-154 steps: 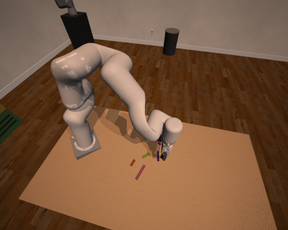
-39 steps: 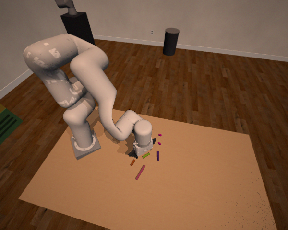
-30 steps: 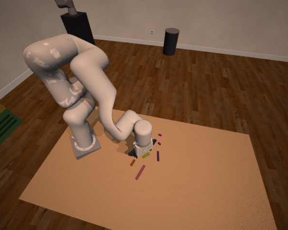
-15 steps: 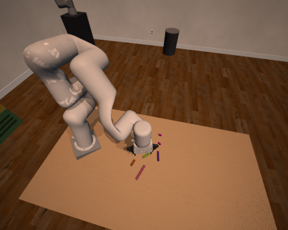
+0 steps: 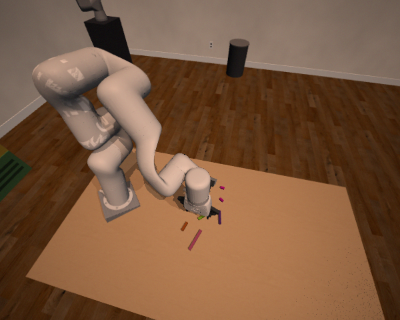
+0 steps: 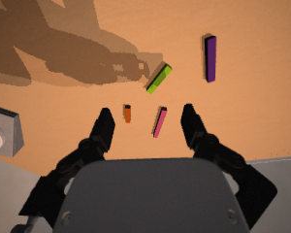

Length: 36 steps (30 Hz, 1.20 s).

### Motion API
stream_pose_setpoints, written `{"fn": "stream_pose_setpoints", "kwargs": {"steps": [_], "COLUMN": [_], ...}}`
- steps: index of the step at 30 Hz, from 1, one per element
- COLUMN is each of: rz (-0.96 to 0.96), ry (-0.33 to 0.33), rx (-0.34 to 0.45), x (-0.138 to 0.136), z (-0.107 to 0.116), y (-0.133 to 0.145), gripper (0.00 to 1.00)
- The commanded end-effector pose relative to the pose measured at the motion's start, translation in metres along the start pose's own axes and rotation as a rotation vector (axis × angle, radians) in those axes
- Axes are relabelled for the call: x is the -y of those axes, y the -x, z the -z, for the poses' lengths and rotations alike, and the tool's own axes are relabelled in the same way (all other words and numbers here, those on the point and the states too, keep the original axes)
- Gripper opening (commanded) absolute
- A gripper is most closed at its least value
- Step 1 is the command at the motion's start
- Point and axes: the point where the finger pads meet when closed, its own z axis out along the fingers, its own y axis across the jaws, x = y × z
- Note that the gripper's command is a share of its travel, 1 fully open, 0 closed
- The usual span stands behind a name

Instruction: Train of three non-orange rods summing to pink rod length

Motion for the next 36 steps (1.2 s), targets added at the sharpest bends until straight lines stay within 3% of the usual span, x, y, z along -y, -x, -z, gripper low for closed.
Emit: {"fn": "stream_pose_setpoints", "kwargs": {"steps": [1, 36], "rz": [-0.156, -1.178], "ry": [0.001, 0.01], "rx": [0.018, 0.016], "x": [-0.0013, -0.0011], "z": [0.0011, 0.0011], "y": [-0.0001, 0.0003], "gripper": [1.0, 1.0]}}
